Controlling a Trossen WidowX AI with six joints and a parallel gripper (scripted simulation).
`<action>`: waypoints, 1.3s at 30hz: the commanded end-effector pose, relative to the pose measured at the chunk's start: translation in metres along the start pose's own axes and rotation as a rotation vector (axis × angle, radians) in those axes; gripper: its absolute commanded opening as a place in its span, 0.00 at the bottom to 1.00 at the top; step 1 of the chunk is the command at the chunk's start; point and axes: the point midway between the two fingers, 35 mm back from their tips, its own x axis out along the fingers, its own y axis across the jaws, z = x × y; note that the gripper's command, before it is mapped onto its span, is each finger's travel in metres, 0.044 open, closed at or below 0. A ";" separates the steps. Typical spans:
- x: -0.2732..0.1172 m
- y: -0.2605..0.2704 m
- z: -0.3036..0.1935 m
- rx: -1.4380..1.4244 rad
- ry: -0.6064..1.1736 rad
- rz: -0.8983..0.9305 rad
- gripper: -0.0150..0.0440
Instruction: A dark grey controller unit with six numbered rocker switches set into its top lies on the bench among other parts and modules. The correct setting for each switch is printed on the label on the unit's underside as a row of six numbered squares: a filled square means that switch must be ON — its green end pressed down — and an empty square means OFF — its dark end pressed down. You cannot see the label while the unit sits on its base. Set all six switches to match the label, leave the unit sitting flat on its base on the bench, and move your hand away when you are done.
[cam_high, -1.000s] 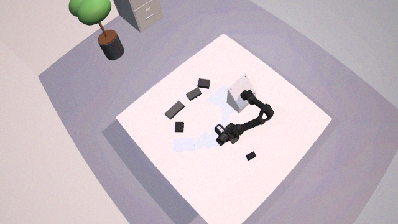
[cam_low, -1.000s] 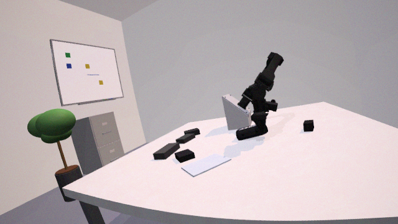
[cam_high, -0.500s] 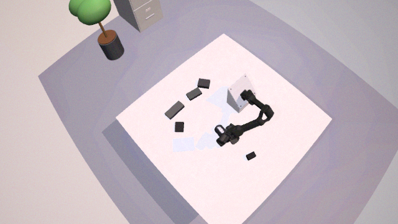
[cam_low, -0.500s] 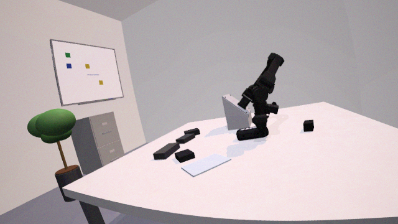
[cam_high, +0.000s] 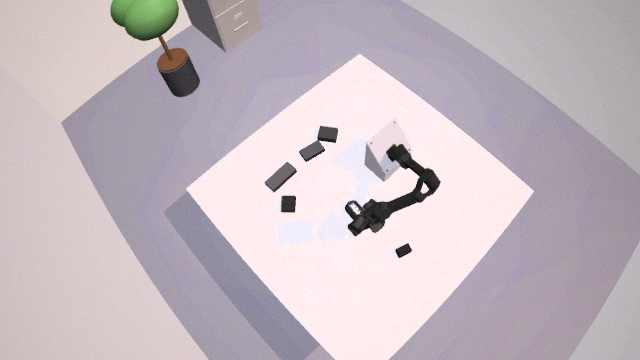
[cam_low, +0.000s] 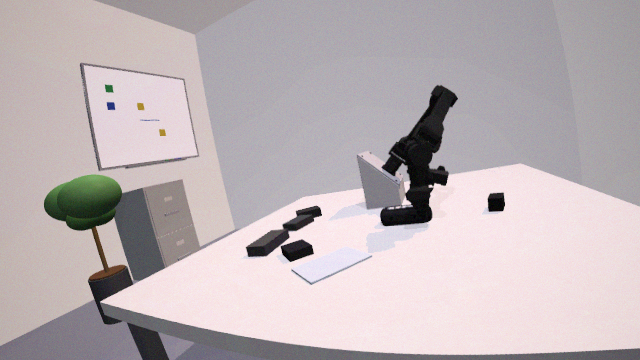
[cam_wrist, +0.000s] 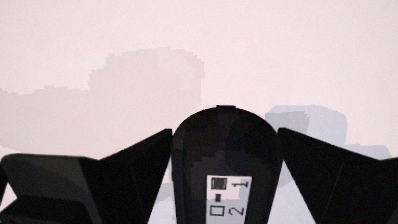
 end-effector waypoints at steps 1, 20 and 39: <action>0.000 0.000 0.000 0.000 0.000 0.000 0.87; -0.041 0.002 -0.060 0.001 0.001 0.002 1.00; -0.041 0.002 -0.060 0.011 0.001 0.002 0.91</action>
